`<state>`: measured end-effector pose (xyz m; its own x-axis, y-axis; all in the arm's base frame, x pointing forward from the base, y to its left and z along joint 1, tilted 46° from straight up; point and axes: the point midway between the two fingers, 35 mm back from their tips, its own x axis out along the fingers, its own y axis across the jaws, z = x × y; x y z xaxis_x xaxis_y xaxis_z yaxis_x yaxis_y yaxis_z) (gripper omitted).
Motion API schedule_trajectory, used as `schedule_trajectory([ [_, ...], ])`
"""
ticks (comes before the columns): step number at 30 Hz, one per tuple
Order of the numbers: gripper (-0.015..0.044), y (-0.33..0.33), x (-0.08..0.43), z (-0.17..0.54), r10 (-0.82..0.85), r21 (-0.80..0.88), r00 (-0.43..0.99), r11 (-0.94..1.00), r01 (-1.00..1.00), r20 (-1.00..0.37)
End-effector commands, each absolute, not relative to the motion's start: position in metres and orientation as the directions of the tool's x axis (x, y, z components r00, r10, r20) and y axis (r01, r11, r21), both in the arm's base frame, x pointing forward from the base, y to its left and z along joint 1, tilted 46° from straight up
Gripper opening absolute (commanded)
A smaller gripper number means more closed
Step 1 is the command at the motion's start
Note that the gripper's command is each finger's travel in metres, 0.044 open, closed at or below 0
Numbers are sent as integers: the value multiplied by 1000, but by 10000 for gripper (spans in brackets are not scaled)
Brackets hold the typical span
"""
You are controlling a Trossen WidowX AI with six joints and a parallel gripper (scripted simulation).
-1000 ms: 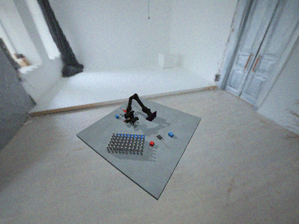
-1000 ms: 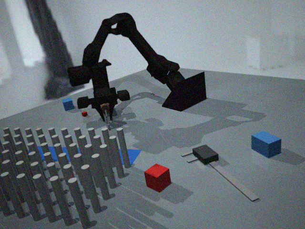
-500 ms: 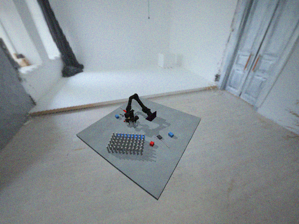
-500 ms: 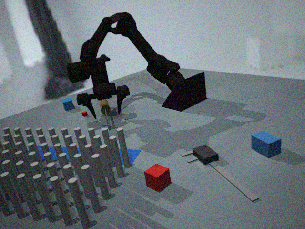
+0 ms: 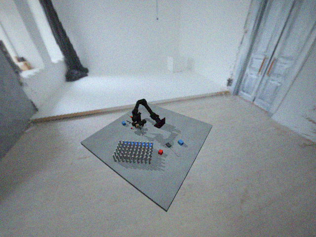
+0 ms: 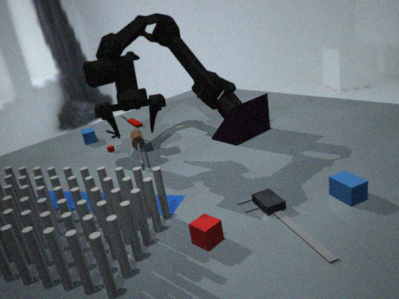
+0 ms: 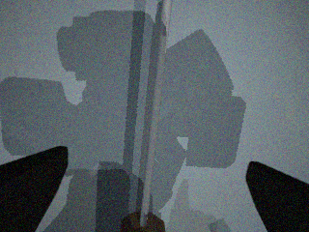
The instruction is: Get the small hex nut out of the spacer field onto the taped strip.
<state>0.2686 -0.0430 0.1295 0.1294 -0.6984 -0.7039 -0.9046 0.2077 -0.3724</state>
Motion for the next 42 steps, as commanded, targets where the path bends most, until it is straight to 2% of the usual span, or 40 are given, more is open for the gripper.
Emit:
schedule_trajectory([
  [1,440,-43,269,132,-701,-376,130,208,-903,-701],
  [14,440,-44,268,132,-697,-373,128,211,-903,-706],
  [18,440,-70,258,149,-602,-328,118,251,-910,-789],
  [23,440,-103,237,181,-477,-340,197,236,-910,-857],
  [29,440,-128,209,221,-418,-445,356,137,-885,-836],
  [37,440,-129,208,223,-417,-449,361,132,-884,-834],
  [42,309,-129,208,223,-417,-449,361,132,-884,-834],
])
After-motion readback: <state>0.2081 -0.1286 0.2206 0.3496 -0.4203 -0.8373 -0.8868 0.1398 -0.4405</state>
